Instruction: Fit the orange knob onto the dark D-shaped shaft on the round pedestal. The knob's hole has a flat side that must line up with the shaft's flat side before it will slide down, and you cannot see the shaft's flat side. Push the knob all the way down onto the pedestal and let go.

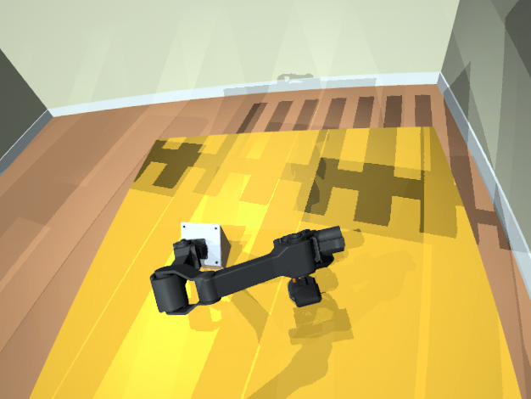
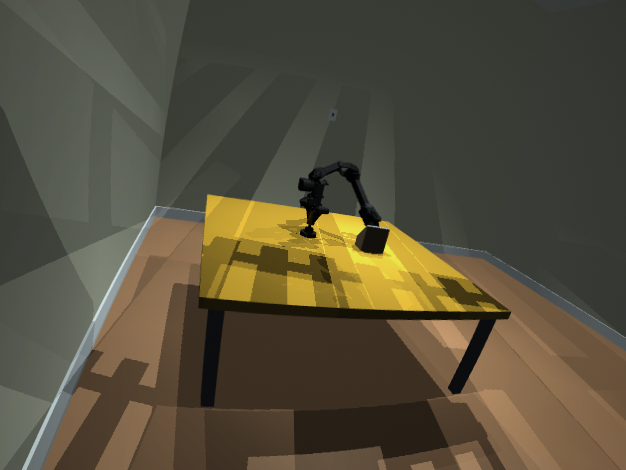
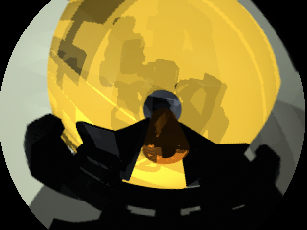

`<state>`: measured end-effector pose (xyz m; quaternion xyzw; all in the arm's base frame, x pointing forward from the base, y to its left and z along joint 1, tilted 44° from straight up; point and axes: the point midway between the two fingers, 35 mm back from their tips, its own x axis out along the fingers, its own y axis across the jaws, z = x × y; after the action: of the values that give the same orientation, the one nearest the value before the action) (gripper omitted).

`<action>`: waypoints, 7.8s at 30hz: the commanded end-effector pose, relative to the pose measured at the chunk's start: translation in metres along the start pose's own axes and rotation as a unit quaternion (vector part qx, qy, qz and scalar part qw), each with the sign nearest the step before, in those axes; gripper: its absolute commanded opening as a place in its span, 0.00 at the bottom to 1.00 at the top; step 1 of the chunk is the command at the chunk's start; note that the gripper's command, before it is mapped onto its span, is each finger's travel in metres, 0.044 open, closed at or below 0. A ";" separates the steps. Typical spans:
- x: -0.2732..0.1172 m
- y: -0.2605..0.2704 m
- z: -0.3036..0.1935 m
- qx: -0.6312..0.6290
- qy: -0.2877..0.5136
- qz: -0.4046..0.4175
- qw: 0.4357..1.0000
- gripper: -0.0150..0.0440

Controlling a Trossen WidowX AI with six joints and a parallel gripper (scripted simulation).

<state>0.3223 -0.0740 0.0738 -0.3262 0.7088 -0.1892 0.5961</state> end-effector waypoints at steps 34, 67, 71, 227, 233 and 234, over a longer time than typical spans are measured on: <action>0.001 0.000 0.003 -0.105 -0.001 -0.002 0.995 0.25; -0.002 0.000 -0.002 -0.208 -0.001 -0.002 0.978 0.25; -0.002 0.001 -0.001 -0.208 -0.001 -0.002 0.978 0.25; 0.000 0.004 0.000 -0.500 0.000 -0.002 0.866 0.25; 0.000 0.004 -0.002 -0.500 0.000 -0.002 0.866 0.25; 0.001 0.003 -0.002 -0.500 0.000 -0.002 0.866 0.25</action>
<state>0.3209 -0.0716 0.0718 -0.5812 0.7077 0.1887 0.3546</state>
